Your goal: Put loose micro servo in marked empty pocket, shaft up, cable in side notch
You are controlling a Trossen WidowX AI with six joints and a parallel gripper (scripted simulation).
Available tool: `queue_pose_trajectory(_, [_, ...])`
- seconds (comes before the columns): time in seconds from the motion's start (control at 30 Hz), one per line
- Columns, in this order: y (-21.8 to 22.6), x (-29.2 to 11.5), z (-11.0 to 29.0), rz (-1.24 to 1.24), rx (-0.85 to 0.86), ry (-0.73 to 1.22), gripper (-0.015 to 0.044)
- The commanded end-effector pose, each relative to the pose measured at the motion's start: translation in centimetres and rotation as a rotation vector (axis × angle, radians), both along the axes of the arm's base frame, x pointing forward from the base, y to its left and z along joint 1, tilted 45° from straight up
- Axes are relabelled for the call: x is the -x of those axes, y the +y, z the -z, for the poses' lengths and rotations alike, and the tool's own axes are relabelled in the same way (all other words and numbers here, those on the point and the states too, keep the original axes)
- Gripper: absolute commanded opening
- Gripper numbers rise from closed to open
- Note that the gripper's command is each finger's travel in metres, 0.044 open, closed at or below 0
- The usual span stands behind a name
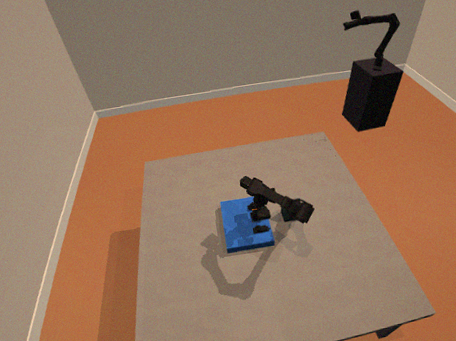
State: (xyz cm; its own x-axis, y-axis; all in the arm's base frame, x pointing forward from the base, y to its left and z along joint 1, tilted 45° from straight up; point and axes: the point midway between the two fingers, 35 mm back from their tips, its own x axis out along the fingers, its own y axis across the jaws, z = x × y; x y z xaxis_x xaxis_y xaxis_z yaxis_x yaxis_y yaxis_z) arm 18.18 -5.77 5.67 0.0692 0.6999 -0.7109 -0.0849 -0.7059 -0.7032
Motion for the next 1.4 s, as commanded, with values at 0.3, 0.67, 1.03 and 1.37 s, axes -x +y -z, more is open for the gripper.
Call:
queue_pose_trajectory(0.3, [0.8,-0.1,0.9,0.004,0.003,-0.002,0.0])
queue_pose_trajectory(0.67, [1.6,-0.2,1.7,0.004,0.002,-0.003,0.0])
queue_pose_trajectory(1.03, [2.4,-0.3,2.5,0.004,0.002,-0.003,0.0])
queue_pose_trajectory(1.37, [2.4,-0.2,2.4,0.004,0.002,-0.003,0.0188])
